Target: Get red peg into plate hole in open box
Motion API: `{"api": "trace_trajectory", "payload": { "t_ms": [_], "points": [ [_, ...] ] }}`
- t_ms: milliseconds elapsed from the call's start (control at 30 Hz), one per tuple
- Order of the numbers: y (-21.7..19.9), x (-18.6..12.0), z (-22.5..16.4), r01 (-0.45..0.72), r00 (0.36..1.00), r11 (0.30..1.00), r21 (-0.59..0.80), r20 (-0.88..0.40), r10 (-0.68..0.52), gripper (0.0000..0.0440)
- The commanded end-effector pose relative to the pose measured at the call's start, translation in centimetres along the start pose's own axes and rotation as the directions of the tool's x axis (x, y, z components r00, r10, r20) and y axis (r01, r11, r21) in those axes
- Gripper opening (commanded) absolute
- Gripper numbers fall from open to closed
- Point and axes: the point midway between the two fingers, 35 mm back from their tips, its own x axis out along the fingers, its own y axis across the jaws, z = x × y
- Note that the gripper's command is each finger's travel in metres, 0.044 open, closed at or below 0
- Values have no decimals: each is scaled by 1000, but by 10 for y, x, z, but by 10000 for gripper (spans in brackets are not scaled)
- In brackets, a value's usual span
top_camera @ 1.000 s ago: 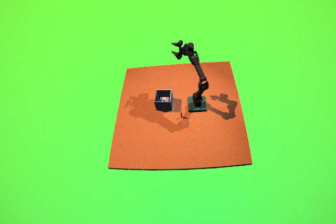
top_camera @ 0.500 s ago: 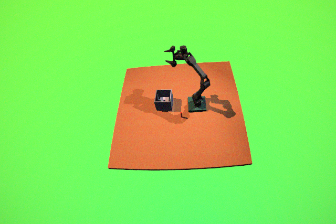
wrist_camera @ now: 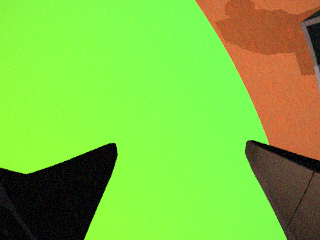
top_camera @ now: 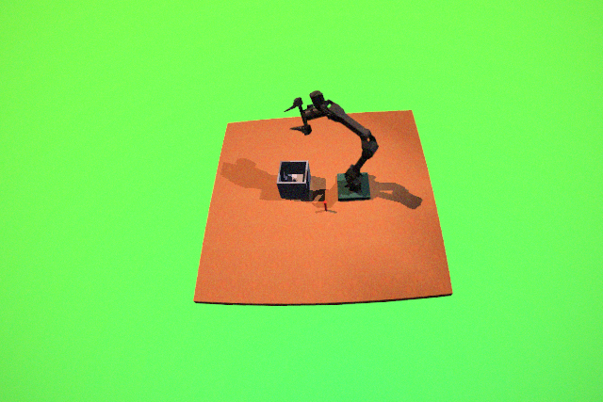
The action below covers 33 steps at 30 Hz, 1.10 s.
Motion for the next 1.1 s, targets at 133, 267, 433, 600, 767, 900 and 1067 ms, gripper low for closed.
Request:
{"api": "trace_trajectory", "payload": {
  "t_ms": [133, 267, 433, 600, 767, 900, 1067],
  "points": [
    [-37, 19, -15, 134, 990, 989, 60, -42, -132, 440],
    [-59, 27, -26, 215, 975, 973, 80, -70, -210, 440],
    [-89, 34, -40, 317, 946, 944, 91, -101, -308, 440],
    [-120, 37, -53, 417, 905, 904, 88, -126, -406, 439],
    [-152, 37, -65, 517, 852, 853, 71, -142, -504, 438],
    [-179, 34, -73, 595, 799, 802, 49, -146, -584, 436],
    [-214, 28, -81, 688, 720, 726, 14, -140, -680, 435]
  ]
}}
